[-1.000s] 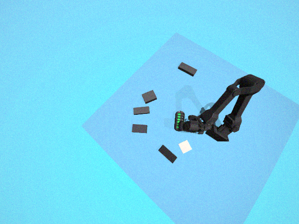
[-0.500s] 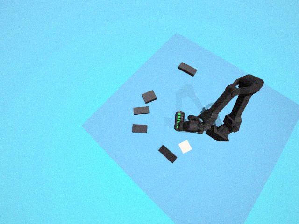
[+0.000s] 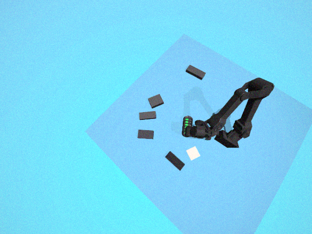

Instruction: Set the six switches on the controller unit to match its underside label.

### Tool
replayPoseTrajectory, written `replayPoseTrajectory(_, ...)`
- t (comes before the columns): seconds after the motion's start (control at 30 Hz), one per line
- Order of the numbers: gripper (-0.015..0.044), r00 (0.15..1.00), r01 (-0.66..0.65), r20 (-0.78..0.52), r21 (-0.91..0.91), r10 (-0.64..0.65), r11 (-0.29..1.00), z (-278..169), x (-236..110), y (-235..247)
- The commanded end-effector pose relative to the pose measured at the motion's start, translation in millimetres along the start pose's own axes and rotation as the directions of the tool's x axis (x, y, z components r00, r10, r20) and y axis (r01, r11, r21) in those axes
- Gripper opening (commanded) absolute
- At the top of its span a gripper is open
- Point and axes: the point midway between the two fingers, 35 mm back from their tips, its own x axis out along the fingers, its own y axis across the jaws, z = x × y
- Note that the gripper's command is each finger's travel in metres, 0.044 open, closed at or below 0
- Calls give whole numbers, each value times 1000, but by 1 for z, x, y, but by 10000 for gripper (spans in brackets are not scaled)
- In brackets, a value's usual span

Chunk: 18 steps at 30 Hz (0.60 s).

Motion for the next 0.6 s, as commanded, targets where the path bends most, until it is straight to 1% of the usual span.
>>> replayPoseTrajectory(0.0,0,1000,-5,3,0,5,1000,1,0,4)
replayPoseTrajectory(0.57,0,1000,-6,4,0,6,1000,0,4,16)
